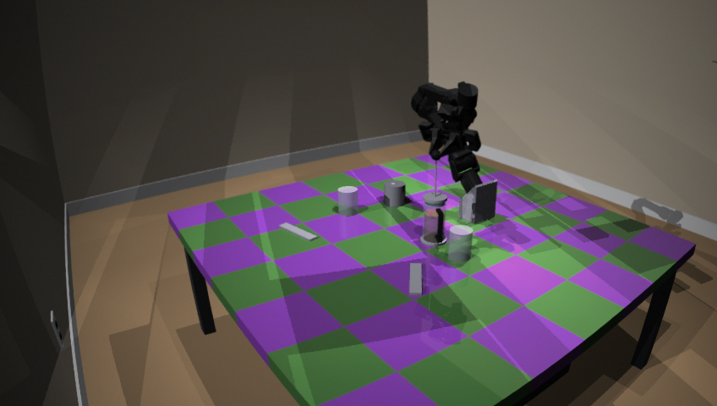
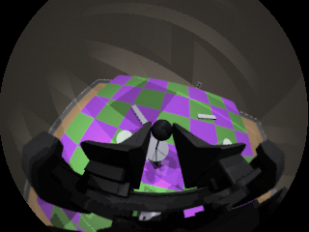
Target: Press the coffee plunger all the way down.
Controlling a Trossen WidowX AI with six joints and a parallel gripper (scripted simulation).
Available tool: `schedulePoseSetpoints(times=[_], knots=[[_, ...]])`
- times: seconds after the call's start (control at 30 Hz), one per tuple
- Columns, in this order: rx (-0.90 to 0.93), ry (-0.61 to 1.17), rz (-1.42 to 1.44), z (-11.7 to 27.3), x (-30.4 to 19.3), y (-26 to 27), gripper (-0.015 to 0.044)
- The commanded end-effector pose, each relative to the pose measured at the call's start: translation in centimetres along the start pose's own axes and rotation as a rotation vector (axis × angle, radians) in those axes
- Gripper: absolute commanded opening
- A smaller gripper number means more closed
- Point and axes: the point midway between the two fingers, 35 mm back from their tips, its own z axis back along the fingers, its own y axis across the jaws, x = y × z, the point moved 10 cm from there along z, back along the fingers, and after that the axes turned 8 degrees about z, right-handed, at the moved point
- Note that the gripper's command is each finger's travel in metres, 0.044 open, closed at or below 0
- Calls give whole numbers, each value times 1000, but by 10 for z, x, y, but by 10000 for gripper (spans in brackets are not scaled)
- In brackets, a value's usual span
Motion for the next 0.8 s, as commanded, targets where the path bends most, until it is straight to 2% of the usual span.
schedulePoseSetpoints(times=[0.0,0.77], knots=[[5,11,2,-6,-8,2,118],[8,13,2,-29,-37,9,118]])
